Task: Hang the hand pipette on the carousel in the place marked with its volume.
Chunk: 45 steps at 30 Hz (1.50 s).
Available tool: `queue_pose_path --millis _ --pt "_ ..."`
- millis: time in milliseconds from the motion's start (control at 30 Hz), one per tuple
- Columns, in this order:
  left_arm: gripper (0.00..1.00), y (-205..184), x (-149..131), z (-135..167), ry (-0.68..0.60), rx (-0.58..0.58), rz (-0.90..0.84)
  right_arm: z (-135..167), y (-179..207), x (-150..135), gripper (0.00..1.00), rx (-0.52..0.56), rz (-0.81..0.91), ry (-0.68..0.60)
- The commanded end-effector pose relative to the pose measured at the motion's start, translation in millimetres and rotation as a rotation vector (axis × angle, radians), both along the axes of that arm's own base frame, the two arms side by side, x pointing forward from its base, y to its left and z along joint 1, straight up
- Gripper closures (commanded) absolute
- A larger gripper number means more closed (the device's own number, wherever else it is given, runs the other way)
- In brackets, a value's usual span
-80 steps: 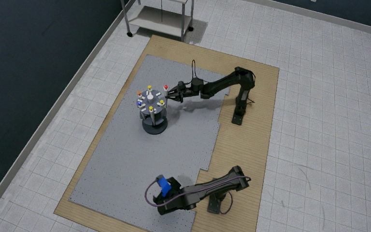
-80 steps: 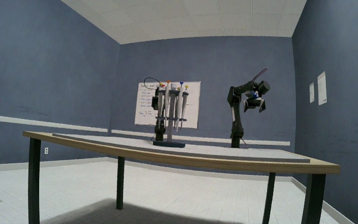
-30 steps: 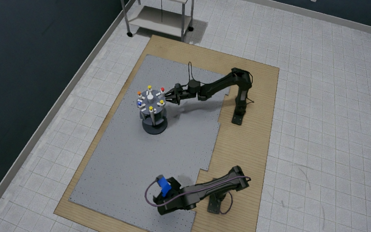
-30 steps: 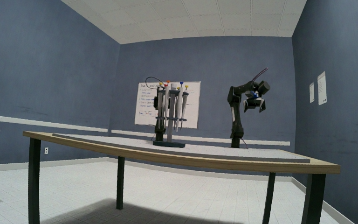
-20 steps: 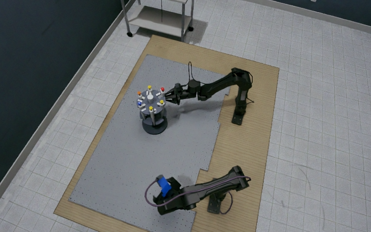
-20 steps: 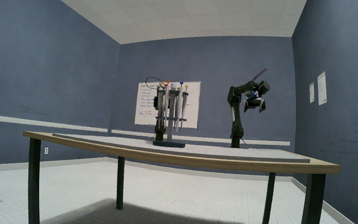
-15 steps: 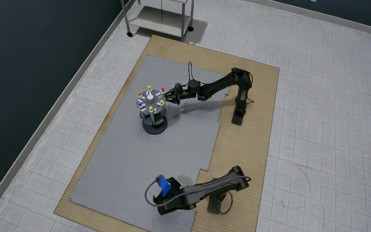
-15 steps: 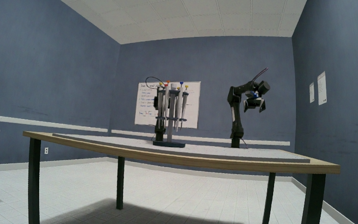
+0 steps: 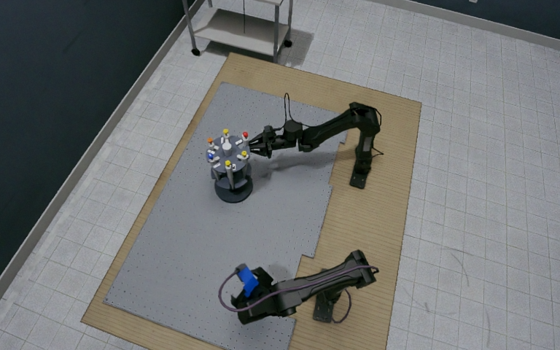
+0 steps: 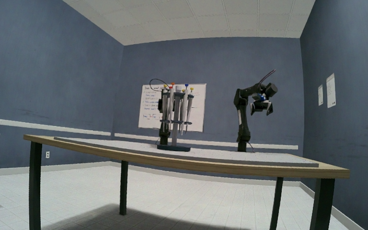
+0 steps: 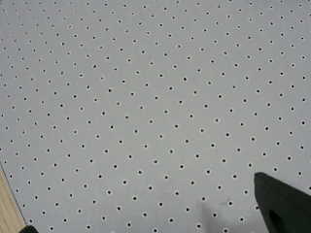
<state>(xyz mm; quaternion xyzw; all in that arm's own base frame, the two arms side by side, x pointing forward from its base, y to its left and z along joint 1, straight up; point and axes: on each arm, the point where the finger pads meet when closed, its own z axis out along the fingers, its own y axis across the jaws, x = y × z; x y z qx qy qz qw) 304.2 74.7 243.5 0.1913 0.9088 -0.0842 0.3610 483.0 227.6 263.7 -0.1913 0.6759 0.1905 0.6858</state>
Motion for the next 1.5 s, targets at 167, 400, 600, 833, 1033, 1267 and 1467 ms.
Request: queue_pose_path --millis 167,400,600,833,1033,1267,1467 --pt "0.0 1 4 9 -0.039 0.008 -0.01 35 -4 2 0.88 0.025 -0.013 -0.076" --pt "0.0 1 4 9 -0.039 0.008 -0.01 35 -4 2 0.88 0.025 -0.013 -0.076" --pt "0.0 1 4 9 -0.039 0.008 -0.01 22 1 5 0.88 0.015 -0.01 -0.05" --pt "0.0 1 4 9 -0.039 0.008 -0.01 13 11 9 0.88 0.006 -0.002 -0.028" --pt "0.0 1 4 9 -0.039 0.008 -0.01 15 18 13 0.88 0.007 -0.002 -0.031" --pt "0.0 1 4 9 -0.039 0.008 -0.01 35 14 12 0.88 0.025 -0.01 -0.07" --pt "0.0 1 4 9 -0.039 0.008 -0.01 35 15 12 0.88 0.025 -0.007 -0.071"
